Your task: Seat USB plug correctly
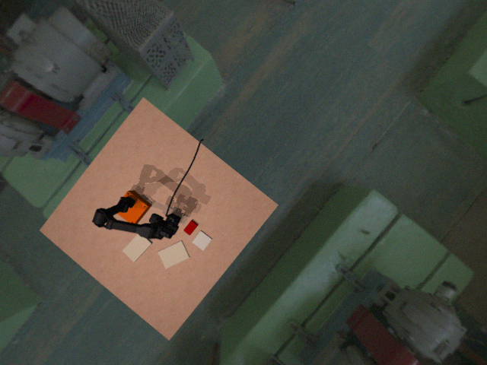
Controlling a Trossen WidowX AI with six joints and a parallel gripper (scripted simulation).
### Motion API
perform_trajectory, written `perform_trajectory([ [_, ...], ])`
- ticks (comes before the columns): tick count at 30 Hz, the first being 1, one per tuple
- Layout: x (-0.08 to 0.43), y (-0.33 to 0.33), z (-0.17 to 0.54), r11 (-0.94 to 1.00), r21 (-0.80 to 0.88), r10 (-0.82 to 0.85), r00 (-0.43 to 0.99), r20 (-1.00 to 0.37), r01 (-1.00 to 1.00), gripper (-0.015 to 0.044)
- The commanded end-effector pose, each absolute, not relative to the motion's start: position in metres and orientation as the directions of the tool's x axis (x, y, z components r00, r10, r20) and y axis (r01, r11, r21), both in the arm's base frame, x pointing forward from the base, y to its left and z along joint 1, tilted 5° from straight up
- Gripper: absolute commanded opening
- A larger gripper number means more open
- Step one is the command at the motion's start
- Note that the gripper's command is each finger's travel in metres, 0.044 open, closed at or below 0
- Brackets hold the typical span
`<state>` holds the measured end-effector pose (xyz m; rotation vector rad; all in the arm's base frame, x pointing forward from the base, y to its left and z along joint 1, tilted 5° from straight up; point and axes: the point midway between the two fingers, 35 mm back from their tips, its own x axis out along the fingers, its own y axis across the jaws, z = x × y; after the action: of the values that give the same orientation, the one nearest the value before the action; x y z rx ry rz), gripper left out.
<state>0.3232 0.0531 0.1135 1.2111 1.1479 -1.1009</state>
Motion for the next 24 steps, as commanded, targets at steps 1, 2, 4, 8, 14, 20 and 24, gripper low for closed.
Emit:
perform_trajectory([
  [1,0.3235,0.0525,0.1096,0.058,0.104,-0.012,0.105,-0.994,0.993,0.044],
  [2,0.3235,0.0525,0.1094,0.058,0.104,-0.012,0.105,-0.994,0.993,0.044],
  [4,0.3232,0.0531,0.1112,0.051,0.102,-0.009,0.103,-0.995,0.993,0.0414],
  [8,0.3232,0.0531,0.1112,0.051,0.102,-0.009,0.103,-0.995,0.993,0.0309],
  [14,0.3232,0.0531,0.1112,0.051,0.102,-0.009,0.103,-0.995,0.993,0.0151],
  [20,0.3232,0.0531,0.1112,0.051,0.102,-0.009,0.103,-0.995,0.993,0.0],
  [24,0.3232,0.0531,0.1112,0.051,0.102,-0.009,0.103,-0.995,0.993,0.0],
])
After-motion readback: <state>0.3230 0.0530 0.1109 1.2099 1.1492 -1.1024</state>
